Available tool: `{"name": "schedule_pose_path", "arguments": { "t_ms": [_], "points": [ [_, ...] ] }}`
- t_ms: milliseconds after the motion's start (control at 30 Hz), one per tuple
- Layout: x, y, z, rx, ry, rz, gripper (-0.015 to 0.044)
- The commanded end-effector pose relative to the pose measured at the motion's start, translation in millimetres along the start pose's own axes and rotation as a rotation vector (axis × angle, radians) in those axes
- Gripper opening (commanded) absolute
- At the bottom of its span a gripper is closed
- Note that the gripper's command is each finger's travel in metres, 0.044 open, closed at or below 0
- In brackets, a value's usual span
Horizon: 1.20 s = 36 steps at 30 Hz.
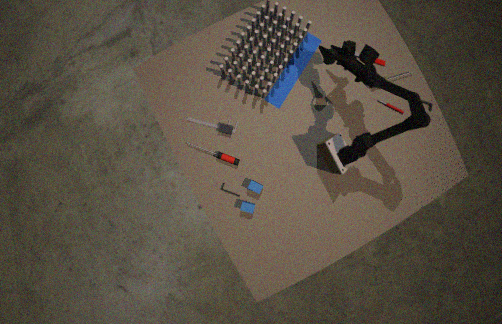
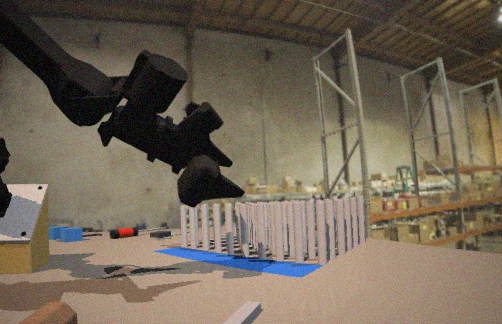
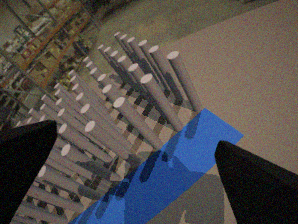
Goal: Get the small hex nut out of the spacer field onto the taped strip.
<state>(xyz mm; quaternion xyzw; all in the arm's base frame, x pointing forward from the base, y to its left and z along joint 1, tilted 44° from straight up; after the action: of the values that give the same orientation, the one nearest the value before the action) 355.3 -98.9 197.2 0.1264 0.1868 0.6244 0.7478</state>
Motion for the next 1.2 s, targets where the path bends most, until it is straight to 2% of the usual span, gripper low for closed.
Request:
{"name": "schedule_pose_path", "arguments": {
  "t_ms": [0,1167],
  "points": [
    [48.6,-11.4,-35.5,0.059,0.213,0.113,0.0440],
    [55.7,-12.1,-40.5,0.065,0.245,0.131,0.0440]
  ]
}}
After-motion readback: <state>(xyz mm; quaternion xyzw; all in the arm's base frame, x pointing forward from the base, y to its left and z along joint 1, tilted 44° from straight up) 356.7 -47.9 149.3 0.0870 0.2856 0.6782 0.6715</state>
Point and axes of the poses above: the point midway between the two fingers, 35 mm back from their tips, its own y axis back along the fingers, its own x axis across the jaws, z = x × y, the point moved 7 cm from there along y, back along the fingers, and after that the axes turned 2 degrees about -y, right-handed, at the moved point
